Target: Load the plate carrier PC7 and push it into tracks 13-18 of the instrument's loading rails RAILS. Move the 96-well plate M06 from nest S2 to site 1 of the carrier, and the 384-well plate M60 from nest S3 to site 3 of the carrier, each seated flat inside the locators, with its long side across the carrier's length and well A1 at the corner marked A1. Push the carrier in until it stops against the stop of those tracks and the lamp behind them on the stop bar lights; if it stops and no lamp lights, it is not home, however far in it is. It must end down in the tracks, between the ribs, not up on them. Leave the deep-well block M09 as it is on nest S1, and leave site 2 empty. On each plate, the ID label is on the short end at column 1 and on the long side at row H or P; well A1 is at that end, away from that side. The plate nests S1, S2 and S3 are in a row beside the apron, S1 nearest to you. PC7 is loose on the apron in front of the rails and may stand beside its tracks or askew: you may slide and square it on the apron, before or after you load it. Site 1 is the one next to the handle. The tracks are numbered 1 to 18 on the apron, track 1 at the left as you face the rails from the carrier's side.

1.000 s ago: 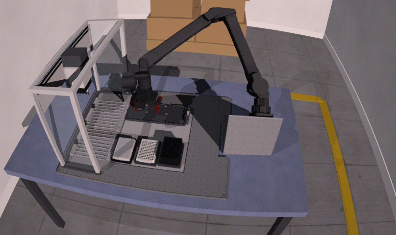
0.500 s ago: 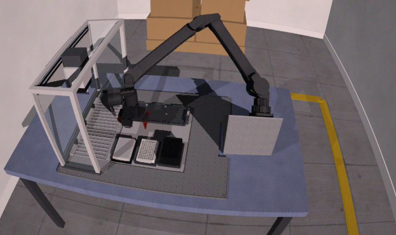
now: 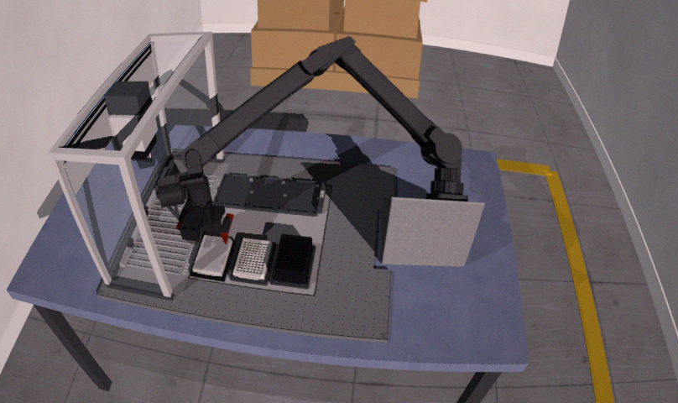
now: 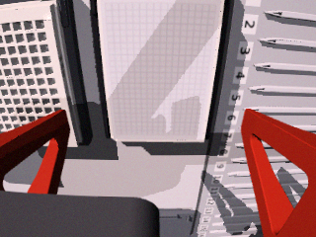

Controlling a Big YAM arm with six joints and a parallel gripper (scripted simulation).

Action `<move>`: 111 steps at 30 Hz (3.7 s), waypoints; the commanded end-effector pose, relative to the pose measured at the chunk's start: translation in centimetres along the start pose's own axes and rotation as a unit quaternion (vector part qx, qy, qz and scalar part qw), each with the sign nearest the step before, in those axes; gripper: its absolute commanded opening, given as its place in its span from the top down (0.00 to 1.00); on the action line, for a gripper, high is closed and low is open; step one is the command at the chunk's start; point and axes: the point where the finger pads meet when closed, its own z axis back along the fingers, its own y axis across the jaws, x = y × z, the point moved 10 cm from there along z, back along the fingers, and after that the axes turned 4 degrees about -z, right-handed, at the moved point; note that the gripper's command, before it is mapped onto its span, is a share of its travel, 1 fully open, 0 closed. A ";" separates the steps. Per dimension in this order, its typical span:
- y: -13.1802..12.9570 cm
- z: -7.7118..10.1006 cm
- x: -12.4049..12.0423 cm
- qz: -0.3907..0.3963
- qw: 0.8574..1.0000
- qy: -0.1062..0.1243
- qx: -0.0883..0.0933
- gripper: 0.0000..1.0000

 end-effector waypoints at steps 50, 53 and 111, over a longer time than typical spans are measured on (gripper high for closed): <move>-2.5 -2.5 -0.9 -0.022 0.999 -0.011 -0.029 0.00; -2.5 -2.5 -0.9 -0.022 0.999 -0.011 -0.029 0.00; -1.4 -5.7 -0.7 -0.014 1.000 -0.007 -0.018 1.00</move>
